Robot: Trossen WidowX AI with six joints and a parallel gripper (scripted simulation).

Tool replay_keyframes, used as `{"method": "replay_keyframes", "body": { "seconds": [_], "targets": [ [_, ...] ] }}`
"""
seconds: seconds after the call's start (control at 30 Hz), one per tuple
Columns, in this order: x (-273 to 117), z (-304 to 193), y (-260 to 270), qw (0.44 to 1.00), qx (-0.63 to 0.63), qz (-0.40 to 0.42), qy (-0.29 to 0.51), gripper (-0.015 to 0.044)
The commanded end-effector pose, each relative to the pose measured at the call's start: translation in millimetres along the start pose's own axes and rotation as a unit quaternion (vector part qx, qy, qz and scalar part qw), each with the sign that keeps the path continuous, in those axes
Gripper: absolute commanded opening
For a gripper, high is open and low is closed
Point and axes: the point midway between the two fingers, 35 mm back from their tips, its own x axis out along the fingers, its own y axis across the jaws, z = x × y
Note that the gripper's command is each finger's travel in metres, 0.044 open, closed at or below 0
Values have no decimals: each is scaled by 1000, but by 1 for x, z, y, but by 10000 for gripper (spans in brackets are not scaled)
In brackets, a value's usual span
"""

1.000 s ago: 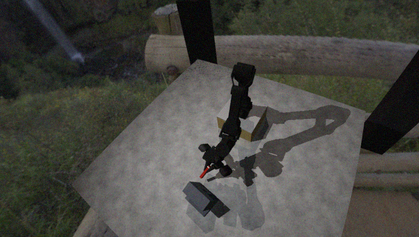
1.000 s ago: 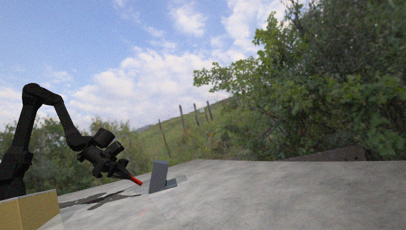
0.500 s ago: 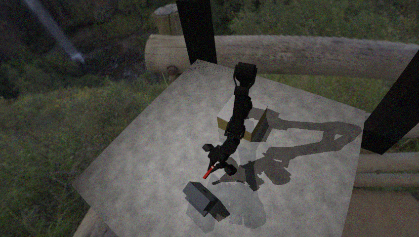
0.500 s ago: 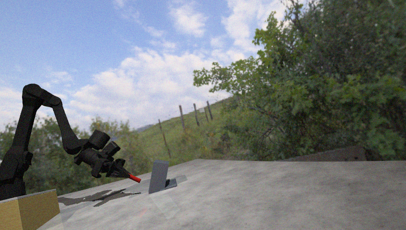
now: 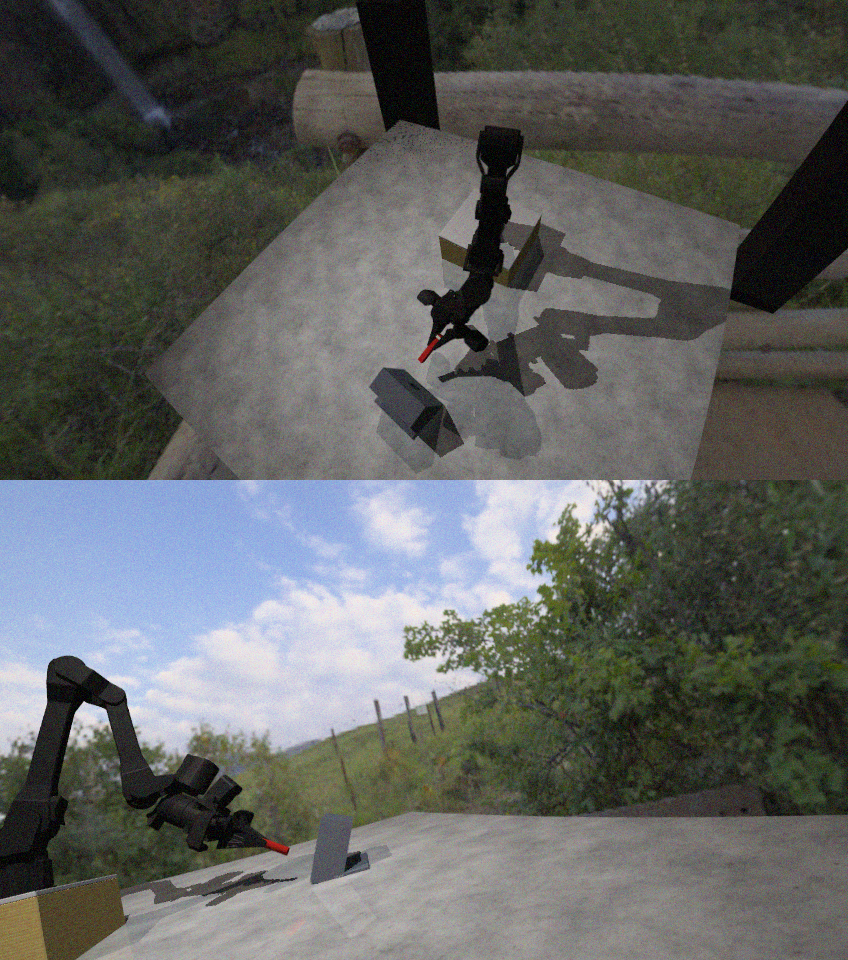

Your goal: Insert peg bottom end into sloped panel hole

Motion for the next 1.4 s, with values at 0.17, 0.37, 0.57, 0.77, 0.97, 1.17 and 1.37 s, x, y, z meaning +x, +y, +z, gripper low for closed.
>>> {"method": "replay_keyframes", "body": {
  "seconds": [0.17, 0.37, 0.57, 0.77, 0.97, 1.17, 1.37],
  "targets": [
    [-10, -1, 5, 1000, 4, 11, -23, 0],
    [-17, -1, 9, 999, 6, 19, -38, 0],
    [-25, -2, 13, 998, 9, 28, -52, 0],
    [-22, -1, 14, 998, 10, 30, -54, 0],
    [-17, 1, 16, 998, 11, 32, -58, 0],
    [-12, 3, 18, 997, 12, 35, -61, 0],
    [-7, 5, 19, 997, 12, 37, -65, 0]
  ]
}}
